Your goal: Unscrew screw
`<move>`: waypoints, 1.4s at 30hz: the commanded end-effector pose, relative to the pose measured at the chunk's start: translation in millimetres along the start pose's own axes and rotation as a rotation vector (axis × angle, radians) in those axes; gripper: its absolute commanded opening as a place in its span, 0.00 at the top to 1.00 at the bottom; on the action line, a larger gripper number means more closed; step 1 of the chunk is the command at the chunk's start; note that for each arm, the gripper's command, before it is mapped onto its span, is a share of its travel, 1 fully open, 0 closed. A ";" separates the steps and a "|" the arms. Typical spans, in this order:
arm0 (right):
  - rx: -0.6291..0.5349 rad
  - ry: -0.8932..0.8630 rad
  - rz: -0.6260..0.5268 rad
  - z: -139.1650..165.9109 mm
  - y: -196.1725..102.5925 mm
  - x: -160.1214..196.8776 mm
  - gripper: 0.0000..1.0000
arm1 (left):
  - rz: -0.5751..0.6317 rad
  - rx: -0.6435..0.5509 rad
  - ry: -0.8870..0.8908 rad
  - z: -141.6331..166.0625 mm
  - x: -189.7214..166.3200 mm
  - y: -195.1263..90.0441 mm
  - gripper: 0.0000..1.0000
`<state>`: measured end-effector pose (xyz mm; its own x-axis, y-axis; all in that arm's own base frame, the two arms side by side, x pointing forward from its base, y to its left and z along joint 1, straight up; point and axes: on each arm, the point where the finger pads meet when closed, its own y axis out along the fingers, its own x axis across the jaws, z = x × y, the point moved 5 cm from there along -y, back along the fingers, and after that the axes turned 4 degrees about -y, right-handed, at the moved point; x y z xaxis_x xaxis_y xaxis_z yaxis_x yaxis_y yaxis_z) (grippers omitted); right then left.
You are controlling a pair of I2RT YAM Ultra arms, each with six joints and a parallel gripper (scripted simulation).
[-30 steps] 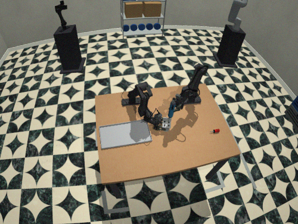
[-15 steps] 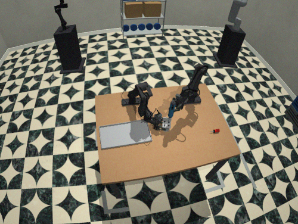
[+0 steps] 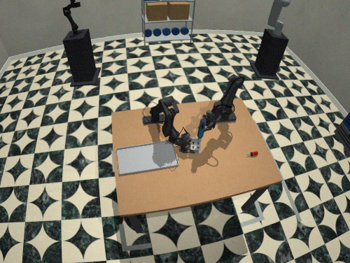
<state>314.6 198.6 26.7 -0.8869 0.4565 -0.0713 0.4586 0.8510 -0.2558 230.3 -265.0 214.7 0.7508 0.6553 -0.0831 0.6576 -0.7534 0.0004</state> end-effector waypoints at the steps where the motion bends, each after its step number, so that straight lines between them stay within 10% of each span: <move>1: 0.005 0.001 -0.016 2.6 7.9 0.2 0.41 | 0.012 -0.097 -0.010 -23.8 -5.3 0.0 0.58; 42: 0.005 0.001 -0.016 2.6 7.9 0.2 0.41 | 0.012 -0.083 -0.009 -19.8 -5.6 0.1 0.58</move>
<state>314.6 198.6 26.7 -0.8869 0.4565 -0.0713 0.4586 0.8510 -0.2558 230.3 -265.0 214.7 0.7508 0.6553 -0.0831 0.6576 -0.7534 0.0004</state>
